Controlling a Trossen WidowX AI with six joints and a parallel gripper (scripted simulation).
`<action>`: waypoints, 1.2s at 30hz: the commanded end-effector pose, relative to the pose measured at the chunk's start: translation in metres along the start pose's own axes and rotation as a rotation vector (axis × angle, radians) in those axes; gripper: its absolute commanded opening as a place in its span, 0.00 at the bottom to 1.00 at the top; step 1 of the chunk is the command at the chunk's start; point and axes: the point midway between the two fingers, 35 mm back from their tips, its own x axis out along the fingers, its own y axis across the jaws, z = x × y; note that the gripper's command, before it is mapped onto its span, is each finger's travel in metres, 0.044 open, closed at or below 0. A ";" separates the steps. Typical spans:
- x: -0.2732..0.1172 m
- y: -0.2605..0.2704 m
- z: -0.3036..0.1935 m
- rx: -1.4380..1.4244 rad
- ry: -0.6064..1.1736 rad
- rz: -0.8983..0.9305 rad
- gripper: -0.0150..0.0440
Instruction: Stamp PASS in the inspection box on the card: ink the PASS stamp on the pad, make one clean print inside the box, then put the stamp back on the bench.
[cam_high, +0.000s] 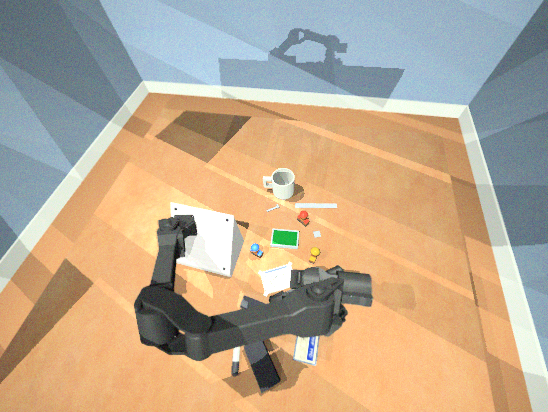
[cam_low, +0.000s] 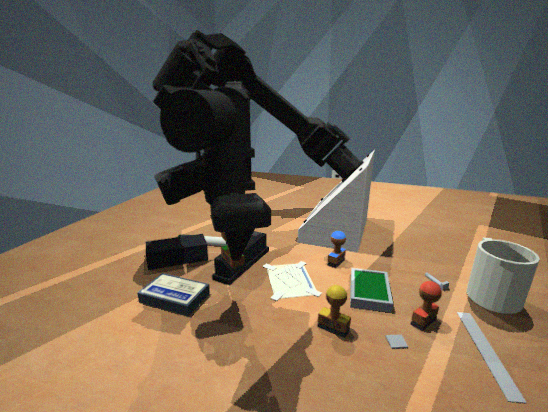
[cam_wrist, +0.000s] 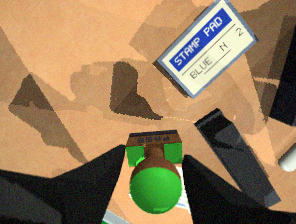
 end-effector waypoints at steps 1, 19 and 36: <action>-0.001 0.002 0.004 -0.009 -0.004 -0.001 0.25; 0.028 0.003 0.005 -0.009 -0.003 0.000 0.25; 0.055 0.002 0.005 -0.008 -0.005 -0.001 0.25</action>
